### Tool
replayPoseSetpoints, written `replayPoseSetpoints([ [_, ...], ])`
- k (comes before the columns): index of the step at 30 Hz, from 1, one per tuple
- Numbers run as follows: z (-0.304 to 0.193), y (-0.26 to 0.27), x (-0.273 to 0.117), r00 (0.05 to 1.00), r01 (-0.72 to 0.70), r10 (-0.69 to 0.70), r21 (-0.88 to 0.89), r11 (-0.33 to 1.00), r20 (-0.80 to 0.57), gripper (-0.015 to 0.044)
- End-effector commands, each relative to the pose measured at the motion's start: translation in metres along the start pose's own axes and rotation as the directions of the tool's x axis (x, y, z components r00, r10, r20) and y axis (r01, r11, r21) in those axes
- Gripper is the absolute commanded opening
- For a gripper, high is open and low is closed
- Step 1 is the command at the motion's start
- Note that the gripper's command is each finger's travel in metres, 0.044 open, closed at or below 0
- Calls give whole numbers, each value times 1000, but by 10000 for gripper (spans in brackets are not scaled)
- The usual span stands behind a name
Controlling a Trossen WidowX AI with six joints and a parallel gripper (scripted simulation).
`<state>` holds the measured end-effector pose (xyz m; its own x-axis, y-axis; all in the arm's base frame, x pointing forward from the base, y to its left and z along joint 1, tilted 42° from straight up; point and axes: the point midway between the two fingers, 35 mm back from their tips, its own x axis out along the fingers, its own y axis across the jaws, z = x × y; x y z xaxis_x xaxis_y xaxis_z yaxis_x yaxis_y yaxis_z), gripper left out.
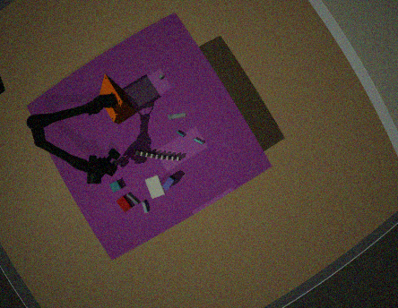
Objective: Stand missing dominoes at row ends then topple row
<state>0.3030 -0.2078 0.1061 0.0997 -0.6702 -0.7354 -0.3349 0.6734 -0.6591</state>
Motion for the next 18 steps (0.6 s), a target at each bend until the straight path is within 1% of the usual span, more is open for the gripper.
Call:
replayPoseSetpoints([
  [1, 0, 0, 1, 1000, -2, 2, -5, 1000, 2, 309],
  [8, 0, 0, 1, 1000, -2, 2, -5, 1000, 2, 125],
  [9, 0, 0, 1, 1000, -2, 2, -5, 1000, 2, 107],
  [18, 0, 0, 1, 1000, -2, 2, -5, 1000, 2, 107],
])
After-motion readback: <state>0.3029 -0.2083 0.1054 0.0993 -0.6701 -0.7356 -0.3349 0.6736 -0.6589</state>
